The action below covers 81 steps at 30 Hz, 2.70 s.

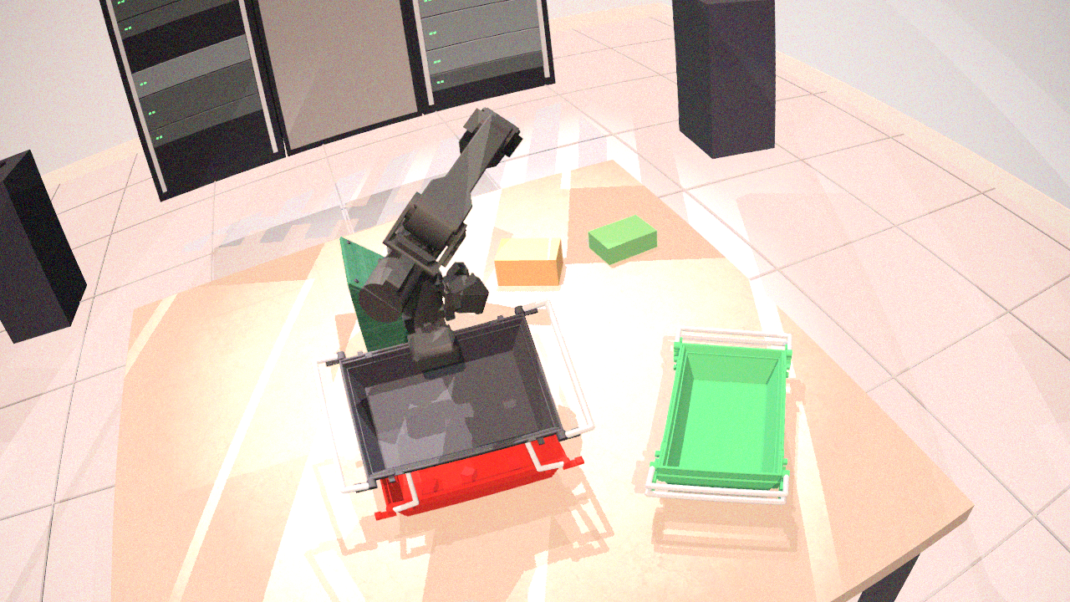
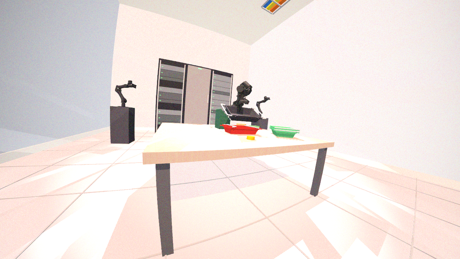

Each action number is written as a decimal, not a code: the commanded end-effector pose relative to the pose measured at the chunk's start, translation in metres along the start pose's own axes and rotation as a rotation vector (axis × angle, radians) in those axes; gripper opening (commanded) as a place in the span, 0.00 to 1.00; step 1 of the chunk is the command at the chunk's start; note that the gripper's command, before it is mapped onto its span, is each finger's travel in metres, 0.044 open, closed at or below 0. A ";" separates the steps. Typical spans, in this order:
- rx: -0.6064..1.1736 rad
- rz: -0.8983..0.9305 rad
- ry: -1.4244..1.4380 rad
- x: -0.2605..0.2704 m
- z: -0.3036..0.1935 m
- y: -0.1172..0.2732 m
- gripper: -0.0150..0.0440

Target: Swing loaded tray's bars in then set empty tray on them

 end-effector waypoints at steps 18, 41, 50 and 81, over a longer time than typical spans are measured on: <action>-0.001 -0.024 0.014 0.002 0.005 0.006 0.25; -0.001 -0.024 0.014 0.003 0.006 0.006 0.25; -0.001 -0.024 0.014 0.003 0.006 0.001 0.25; -0.002 -0.024 0.014 0.008 0.005 -0.044 0.25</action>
Point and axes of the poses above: the point midway between the two fingers, 35 mm back from their tips, its own y axis back along the fingers, its own x axis across the jaws, z = x × y, the point moved 10 cm from there along y, back along the fingers, and after that the axes turned 2 degrees about y, right-handed, at the moved point
